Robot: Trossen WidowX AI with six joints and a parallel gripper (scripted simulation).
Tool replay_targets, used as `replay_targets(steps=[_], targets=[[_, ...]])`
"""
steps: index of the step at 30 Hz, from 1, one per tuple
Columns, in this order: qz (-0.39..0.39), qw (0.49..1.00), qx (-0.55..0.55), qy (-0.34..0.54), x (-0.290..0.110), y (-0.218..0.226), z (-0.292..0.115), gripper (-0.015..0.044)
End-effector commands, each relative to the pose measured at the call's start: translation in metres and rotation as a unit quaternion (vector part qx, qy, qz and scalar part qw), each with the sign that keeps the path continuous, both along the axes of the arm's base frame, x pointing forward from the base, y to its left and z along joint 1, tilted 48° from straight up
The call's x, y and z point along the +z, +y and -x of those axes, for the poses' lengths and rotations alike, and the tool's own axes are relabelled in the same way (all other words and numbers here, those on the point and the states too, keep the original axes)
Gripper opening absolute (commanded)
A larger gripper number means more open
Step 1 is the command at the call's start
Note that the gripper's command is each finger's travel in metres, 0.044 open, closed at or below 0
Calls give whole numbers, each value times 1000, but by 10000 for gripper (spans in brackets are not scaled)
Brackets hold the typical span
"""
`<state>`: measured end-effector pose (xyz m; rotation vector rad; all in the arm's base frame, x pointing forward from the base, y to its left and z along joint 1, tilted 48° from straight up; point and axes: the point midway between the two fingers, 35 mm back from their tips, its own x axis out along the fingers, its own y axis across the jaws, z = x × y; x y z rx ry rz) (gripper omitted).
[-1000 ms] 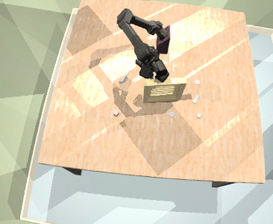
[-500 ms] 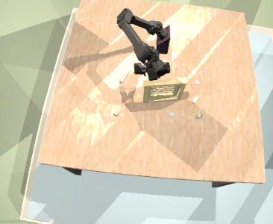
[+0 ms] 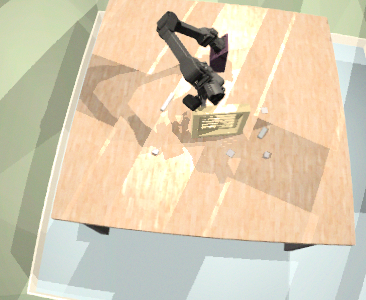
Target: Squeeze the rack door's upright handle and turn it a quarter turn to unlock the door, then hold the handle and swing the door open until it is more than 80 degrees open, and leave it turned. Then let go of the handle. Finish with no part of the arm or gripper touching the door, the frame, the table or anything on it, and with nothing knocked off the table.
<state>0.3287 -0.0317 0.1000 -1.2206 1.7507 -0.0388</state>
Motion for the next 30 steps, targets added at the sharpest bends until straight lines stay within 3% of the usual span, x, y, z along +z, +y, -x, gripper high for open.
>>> replay_targets(steps=[1, 9, 18, 25, 30], targets=[[-4, 996, 62, 68, -1, 0, 0, 291], [-11, 958, 194, 211, -1, 0, 0, 291], [-17, 873, 330, 358, -1, 0, 0, 291], [-18, 865, 340, 369, -1, 0, 0, 291], [-18, 865, 340, 369, -1, 0, 0, 257]])
